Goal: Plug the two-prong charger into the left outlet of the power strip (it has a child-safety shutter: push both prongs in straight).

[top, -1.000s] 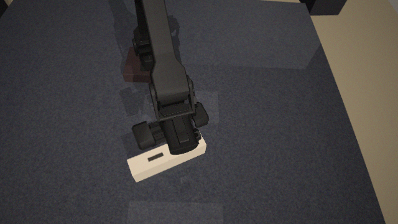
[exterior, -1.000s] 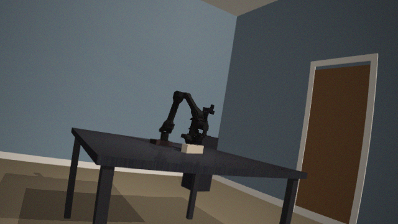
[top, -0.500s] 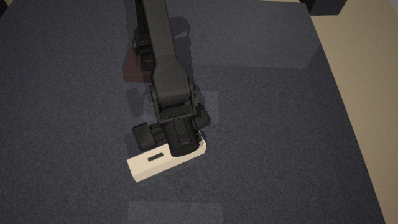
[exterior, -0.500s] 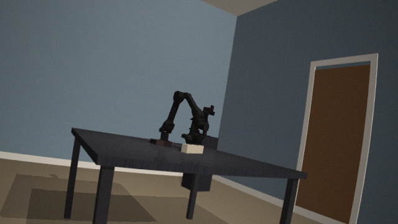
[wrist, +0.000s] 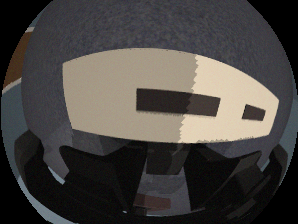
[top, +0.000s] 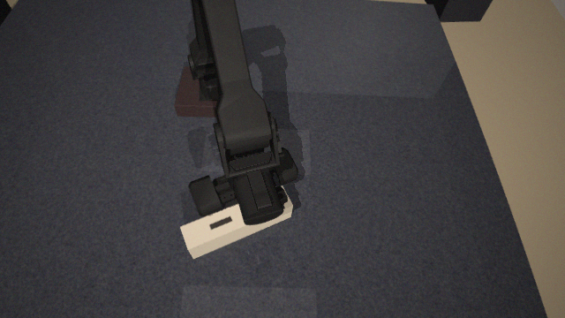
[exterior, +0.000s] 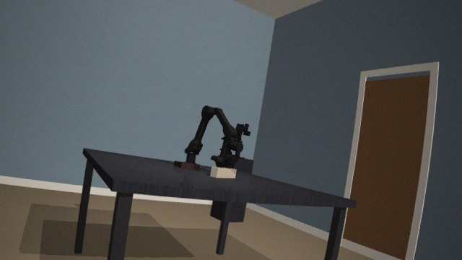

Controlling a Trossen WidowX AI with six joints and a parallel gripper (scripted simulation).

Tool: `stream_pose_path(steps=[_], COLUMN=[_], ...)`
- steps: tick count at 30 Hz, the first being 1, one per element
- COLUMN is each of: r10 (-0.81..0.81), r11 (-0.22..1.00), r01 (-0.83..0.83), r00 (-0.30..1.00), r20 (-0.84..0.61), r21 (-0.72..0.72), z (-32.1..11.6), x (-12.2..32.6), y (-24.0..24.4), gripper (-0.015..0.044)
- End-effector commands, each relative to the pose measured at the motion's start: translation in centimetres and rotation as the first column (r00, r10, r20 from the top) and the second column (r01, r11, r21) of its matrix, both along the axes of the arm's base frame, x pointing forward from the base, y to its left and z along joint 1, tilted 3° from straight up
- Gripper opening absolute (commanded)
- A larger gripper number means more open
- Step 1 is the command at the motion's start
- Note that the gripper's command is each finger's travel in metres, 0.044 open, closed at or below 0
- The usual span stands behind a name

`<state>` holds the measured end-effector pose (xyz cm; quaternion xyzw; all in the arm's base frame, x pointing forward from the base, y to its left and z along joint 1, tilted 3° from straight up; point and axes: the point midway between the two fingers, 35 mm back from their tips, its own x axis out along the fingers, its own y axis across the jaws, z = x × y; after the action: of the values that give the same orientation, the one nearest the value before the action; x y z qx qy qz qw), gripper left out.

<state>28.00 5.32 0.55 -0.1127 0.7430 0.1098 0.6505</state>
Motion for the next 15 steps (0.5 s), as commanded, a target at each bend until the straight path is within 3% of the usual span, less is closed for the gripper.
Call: stream_pose_path(steps=[1,10,15], r10=[0.0,0.0,0.0], r11=[1.0,1.0,1.0], r01=[0.0,0.0,0.0], r00=[1.0,1.0,1.0], r20=[0.0,0.0,0.0], r21=[0.0,0.0,0.0], z=[0.0,0.0,0.0], x=[0.0,0.0,0.0], y=[0.0,0.0,0.0], gripper=[0.0,0.0,0.0131])
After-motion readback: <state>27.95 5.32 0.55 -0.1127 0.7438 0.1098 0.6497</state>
